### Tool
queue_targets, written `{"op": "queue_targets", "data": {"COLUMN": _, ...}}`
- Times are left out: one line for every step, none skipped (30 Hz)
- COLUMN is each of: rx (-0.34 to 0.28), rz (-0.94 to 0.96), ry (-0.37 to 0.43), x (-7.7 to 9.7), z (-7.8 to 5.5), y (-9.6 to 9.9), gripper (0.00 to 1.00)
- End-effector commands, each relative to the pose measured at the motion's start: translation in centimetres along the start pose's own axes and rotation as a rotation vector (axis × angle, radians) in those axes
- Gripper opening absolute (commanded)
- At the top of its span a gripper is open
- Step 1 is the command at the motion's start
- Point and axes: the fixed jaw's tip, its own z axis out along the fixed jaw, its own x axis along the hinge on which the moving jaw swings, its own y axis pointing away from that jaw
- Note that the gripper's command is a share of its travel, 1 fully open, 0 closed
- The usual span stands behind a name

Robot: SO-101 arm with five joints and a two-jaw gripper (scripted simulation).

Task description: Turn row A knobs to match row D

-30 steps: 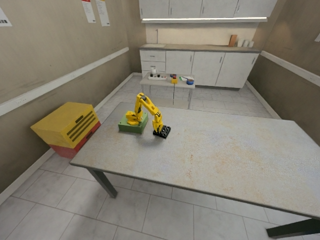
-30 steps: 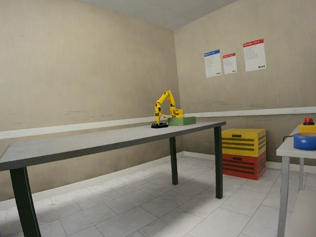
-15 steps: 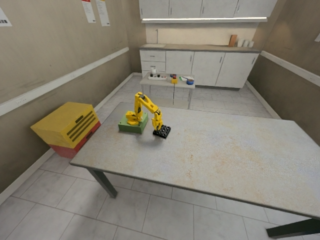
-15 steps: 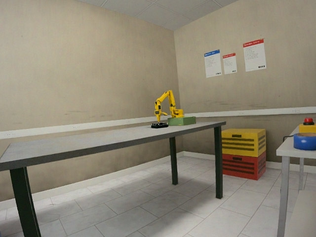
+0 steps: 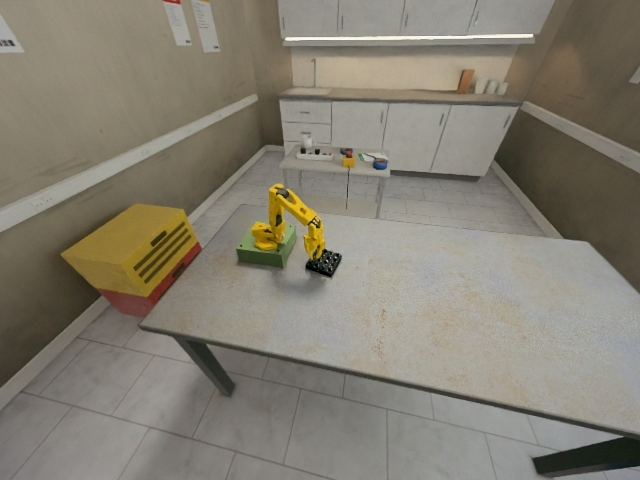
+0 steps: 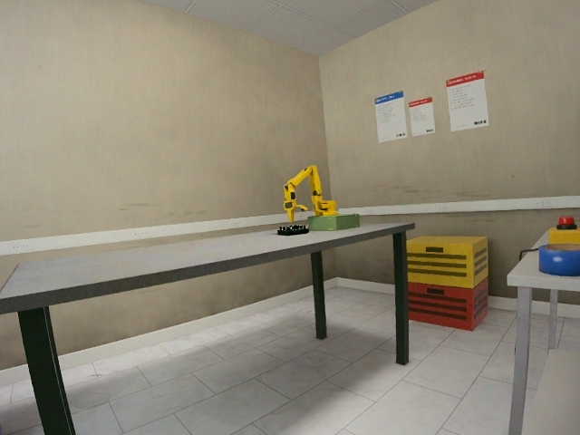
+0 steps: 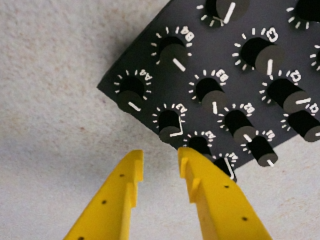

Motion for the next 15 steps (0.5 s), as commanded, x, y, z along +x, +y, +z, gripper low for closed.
{"op": "queue_targets", "data": {"rx": 0.017, "rz": -0.004, "ry": 0.016, "x": 0.27, "z": -0.49, "y": -0.21, "gripper": 0.08}}
{"op": "queue_targets", "data": {"rx": 0.017, "rz": -0.004, "ry": 0.016, "x": 0.26, "z": -0.49, "y": -0.20, "gripper": 0.08}}
{"op": "queue_targets", "data": {"rx": 0.017, "rz": -0.004, "ry": 0.016, "x": 0.24, "z": -0.50, "y": -0.19, "gripper": 0.08}}
{"op": "queue_targets", "data": {"rx": 0.017, "rz": -0.004, "ry": 0.016, "x": 0.22, "z": -0.51, "y": -0.17, "gripper": 0.08}}
{"op": "queue_targets", "data": {"rx": 0.017, "rz": -0.004, "ry": 0.016, "x": 0.20, "z": -0.52, "y": -0.14, "gripper": 0.08}}
{"op": "queue_targets", "data": {"rx": 0.017, "rz": -0.004, "ry": 0.016, "x": 0.16, "z": -0.53, "y": -0.11, "gripper": 0.08}}
{"op": "queue_targets", "data": {"rx": 0.017, "rz": -0.004, "ry": 0.016, "x": 0.13, "z": -0.55, "y": -0.07, "gripper": 0.08}}
{"op": "queue_targets", "data": {"rx": 0.017, "rz": -0.004, "ry": 0.016, "x": 0.08, "z": -0.57, "y": -0.03, "gripper": 0.08}}
{"op": "queue_targets", "data": {"rx": 0.017, "rz": -0.004, "ry": 0.016, "x": 0.03, "z": -0.59, "y": 0.02, "gripper": 0.08}}
{"op": "queue_targets", "data": {"rx": 0.018, "rz": -0.004, "ry": 0.016, "x": -0.02, "z": -0.61, "y": 0.06, "gripper": 0.08}}
{"op": "queue_targets", "data": {"rx": 0.018, "rz": -0.004, "ry": 0.016, "x": -0.07, "z": -0.63, "y": 0.12, "gripper": 0.08}}
{"op": "queue_targets", "data": {"rx": 0.018, "rz": -0.004, "ry": 0.016, "x": -0.13, "z": -0.65, "y": 0.17, "gripper": 0.08}}
{"op": "queue_targets", "data": {"rx": 0.018, "rz": -0.004, "ry": 0.016, "x": -0.19, "z": -0.67, "y": 0.23, "gripper": 0.08}}
{"op": "queue_targets", "data": {"rx": 0.018, "rz": -0.004, "ry": 0.016, "x": -0.19, "z": -0.67, "y": 0.23, "gripper": 0.08}}
{"op": "queue_targets", "data": {"rx": 0.018, "rz": -0.004, "ry": 0.016, "x": -0.19, "z": -0.67, "y": 0.23, "gripper": 0.08}}
